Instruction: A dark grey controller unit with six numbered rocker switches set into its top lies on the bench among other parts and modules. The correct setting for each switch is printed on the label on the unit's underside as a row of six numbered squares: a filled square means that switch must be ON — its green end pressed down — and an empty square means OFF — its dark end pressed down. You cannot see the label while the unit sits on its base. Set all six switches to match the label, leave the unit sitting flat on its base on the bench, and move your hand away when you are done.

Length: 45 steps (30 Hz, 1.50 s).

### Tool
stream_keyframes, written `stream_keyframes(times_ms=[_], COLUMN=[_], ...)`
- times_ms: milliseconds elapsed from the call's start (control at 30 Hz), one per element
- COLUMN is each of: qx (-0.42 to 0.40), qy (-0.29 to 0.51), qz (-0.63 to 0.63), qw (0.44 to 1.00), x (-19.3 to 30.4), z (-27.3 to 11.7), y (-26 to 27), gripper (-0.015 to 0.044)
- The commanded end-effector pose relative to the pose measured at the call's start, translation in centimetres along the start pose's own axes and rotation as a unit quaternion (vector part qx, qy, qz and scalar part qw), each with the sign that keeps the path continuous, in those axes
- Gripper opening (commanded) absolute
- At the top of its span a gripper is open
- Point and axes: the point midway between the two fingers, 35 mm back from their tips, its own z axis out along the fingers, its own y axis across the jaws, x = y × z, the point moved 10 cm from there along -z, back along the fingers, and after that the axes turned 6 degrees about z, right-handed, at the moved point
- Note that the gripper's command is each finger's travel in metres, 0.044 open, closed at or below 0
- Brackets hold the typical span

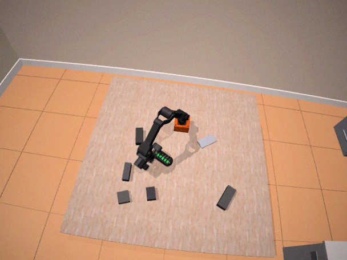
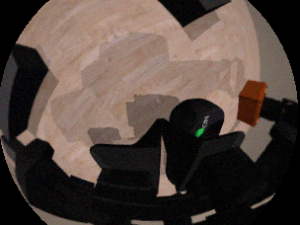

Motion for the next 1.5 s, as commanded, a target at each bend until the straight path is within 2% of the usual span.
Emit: stream_keyframes(times_ms=[0, 267, 500, 733, 1200, 1467], qx=[0.001, 0.002, 0.001, -0.005, -0.136, -0.142], qy=[0.002, 0.002, 0.002, 0.003, 0.018, 0.02], qz=[0.003, 0.003, 0.003, 0.003, 0.013, 0.014], qw=[1.0, 1.0, 1.0, 1.0, 0.99, 0.99], x=[0.0, -0.1, -0.1, 0.0, 0.9, 1.0], z=[0.1, 0.3, -5.4, -5.5, -5.4, -4.9], y=[-0.3, -0.9, -0.5, -0.9, -10.8, -11.1], gripper=[0.0, 0.0, 0.0, 0.0, 0.0, 0.0])
